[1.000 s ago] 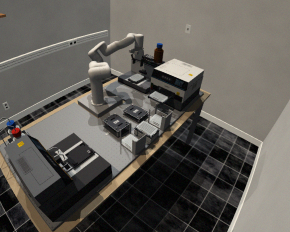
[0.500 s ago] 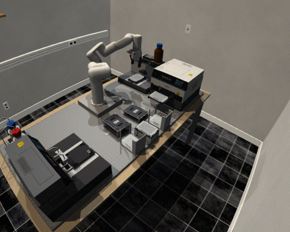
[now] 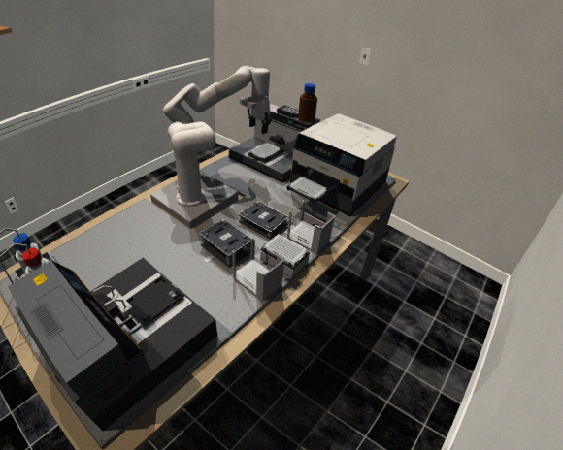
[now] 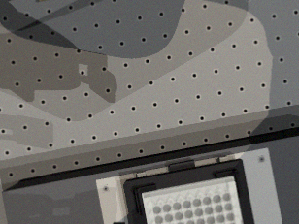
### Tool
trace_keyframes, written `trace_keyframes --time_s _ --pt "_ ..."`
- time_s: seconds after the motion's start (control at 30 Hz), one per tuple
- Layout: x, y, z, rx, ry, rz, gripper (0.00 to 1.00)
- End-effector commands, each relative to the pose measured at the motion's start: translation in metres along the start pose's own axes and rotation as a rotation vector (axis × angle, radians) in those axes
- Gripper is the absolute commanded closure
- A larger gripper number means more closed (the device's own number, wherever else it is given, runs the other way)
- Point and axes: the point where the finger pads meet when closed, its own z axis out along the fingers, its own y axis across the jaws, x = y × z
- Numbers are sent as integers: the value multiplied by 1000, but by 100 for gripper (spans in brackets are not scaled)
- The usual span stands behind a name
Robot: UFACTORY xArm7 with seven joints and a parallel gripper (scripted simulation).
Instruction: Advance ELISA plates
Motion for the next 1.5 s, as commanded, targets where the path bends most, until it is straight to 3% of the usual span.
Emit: trace_keyframes --time_s 0.0,1.07,1.47 --pt "16 -3 -1 1 -4 24 0" --pt "101 -22 -1 1 -3 133 0" --pt "110 -54 -1 1 -3 242 0"
